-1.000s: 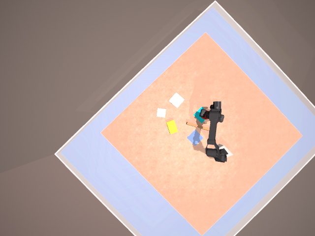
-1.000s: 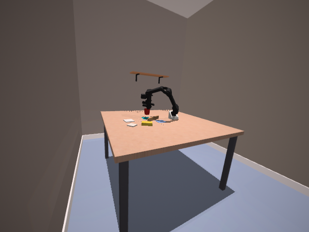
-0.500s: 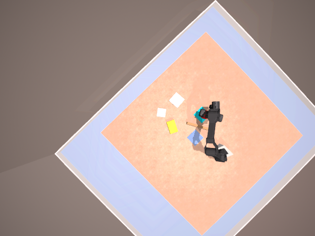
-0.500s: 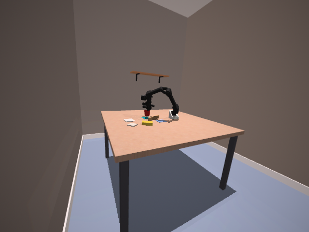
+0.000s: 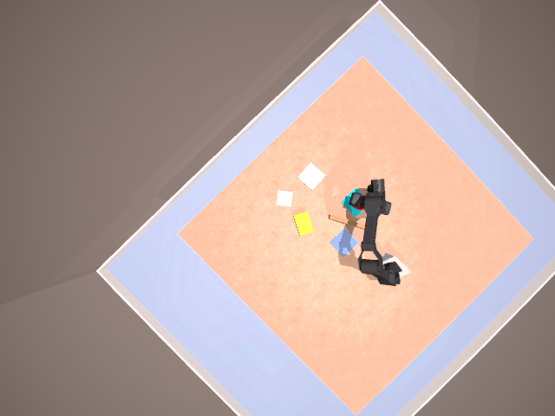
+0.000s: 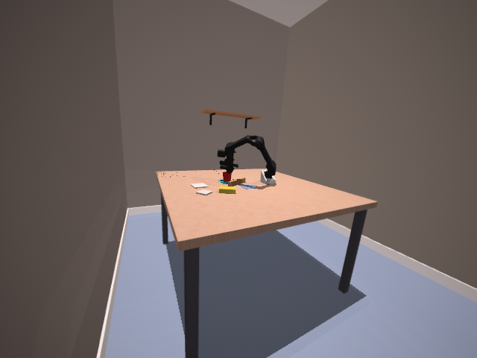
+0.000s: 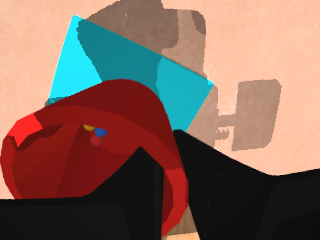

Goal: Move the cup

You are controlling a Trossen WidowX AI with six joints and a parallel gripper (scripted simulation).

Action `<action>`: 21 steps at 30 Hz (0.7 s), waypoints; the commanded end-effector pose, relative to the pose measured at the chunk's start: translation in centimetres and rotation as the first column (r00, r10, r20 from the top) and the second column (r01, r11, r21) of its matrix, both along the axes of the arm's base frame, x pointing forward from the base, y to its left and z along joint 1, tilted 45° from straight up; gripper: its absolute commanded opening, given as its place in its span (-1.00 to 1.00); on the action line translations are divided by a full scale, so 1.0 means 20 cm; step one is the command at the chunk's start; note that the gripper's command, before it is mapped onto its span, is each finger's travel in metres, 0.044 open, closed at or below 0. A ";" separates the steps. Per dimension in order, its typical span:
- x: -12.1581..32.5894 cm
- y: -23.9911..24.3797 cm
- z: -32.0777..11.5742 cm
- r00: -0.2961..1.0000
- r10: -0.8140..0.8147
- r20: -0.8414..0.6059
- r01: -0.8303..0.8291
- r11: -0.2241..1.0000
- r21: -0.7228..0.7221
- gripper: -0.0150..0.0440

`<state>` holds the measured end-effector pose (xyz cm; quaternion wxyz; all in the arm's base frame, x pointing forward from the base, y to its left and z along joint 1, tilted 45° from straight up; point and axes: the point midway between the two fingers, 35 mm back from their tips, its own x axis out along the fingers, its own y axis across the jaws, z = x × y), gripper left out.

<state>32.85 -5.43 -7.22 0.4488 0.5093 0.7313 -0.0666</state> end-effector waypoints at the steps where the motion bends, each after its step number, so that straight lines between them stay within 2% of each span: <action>1: 0.00 0.00 0.00 1.000 0.000 0.000 0.000 1.000 0.000 -0.49; 11: 0.00 0.00 0.00 1.000 0.000 0.000 0.000 1.000 0.000 -0.49; 16: 0.00 0.00 0.00 1.000 0.000 0.000 0.000 1.000 0.000 -0.06; 21: 0.00 0.00 0.00 1.000 0.000 0.000 0.000 1.000 0.000 -0.06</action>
